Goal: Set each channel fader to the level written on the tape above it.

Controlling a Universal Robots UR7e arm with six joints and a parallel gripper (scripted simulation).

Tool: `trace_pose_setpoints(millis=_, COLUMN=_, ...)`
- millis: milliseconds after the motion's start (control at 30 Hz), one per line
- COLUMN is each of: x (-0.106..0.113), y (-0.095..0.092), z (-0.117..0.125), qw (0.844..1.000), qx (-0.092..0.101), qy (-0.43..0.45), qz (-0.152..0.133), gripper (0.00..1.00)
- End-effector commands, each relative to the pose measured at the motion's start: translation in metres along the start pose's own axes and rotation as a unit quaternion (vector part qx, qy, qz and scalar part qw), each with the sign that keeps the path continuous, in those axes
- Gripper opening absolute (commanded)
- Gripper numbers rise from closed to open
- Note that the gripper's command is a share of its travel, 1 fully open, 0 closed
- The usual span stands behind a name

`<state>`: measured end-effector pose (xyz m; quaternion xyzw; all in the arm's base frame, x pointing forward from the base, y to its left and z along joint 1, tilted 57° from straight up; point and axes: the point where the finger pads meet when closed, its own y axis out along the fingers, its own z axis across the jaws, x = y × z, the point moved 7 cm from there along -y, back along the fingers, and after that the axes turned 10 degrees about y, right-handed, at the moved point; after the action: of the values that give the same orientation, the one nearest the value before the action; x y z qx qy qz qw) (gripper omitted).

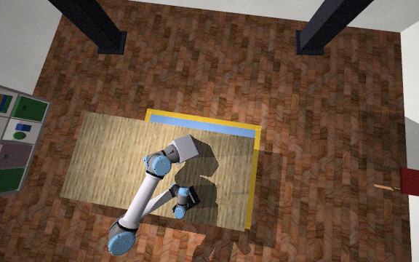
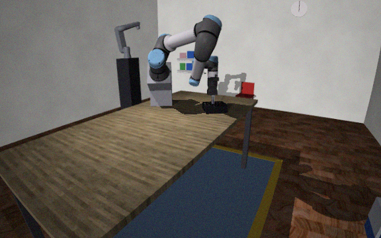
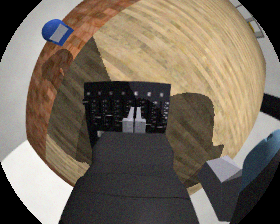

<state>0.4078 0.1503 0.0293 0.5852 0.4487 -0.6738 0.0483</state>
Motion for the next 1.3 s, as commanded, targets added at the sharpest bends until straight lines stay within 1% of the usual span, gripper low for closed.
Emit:
trace_pose_setpoints(millis=0, x=-0.004, y=0.0, z=-0.002, qw=1.0, qx=-0.001, qy=0.001, qz=0.0, gripper=0.0)
trace_pose_setpoints(millis=333, x=-0.004, y=-0.003, z=-0.002, qw=1.0, qx=-0.001, qy=0.001, qz=0.0, gripper=0.0)
trace_pose_setpoints(millis=667, x=-0.004, y=-0.03, z=-0.002, qw=1.0, qx=-0.001, qy=0.001, qz=0.0, gripper=0.0)
trace_pose_setpoints(millis=733, x=-0.004, y=-0.03, z=-0.002, qw=1.0, qx=-0.001, qy=0.001, qz=0.0, gripper=0.0)
trace_pose_setpoints(millis=900, x=-0.004, y=-0.039, z=-0.002, qw=1.0, qx=-0.001, qy=0.001, qz=0.0, gripper=0.0)
trace_pose_setpoints(millis=1267, x=-0.004, y=-0.04, z=-0.001, qw=1.0, qx=-0.001, qy=0.001, qz=0.0, gripper=0.0)
